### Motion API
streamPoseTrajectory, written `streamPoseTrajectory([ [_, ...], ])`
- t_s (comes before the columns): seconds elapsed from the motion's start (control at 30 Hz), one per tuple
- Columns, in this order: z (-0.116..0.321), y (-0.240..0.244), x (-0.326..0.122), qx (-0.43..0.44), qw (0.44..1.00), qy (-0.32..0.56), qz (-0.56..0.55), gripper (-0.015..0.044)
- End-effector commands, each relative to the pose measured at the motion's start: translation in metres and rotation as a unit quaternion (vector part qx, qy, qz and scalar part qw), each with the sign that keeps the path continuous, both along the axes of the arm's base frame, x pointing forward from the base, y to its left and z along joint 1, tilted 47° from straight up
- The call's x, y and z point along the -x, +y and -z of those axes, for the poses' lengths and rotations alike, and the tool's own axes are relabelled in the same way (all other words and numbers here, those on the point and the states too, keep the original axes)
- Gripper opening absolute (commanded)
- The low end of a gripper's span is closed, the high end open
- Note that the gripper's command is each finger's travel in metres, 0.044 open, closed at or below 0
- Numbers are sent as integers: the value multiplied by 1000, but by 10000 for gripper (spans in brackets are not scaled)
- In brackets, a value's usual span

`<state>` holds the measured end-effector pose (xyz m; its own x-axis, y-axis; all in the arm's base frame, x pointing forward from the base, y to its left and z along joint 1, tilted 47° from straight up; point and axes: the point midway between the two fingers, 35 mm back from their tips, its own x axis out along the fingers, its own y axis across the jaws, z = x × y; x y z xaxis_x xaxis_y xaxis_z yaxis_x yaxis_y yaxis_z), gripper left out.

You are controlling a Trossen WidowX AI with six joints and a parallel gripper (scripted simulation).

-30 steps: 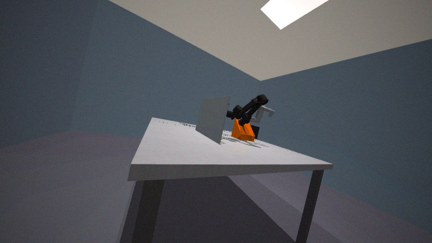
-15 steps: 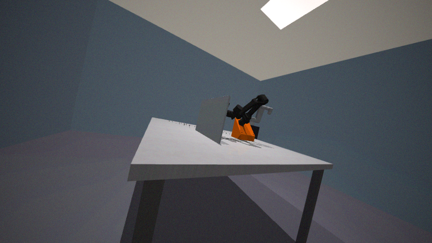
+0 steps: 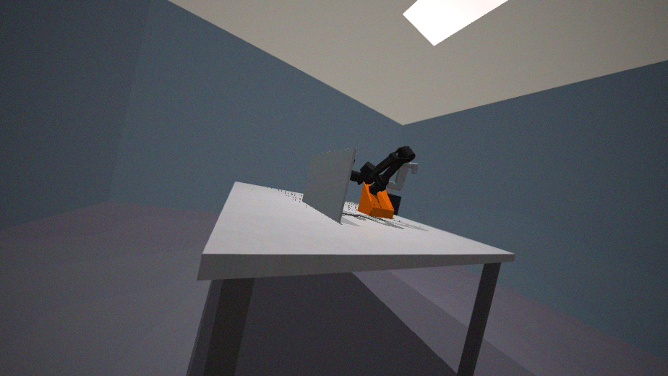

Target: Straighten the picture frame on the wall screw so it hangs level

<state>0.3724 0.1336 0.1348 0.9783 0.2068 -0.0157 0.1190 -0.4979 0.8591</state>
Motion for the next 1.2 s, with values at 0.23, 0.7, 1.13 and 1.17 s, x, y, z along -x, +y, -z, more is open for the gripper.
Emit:
streamPoseTrajectory([
  [0.23, 0, -2, -1, 2, 1000, -3, 2, 0],
  [0.7, 1, -3, -1, 2, 1000, -3, 2, 0],
  [1.13, 2, -7, -2, 2, 1000, -3, 2, 0],
  [1.17, 2, -7, -2, 2, 1000, -3, 2, 0],
])
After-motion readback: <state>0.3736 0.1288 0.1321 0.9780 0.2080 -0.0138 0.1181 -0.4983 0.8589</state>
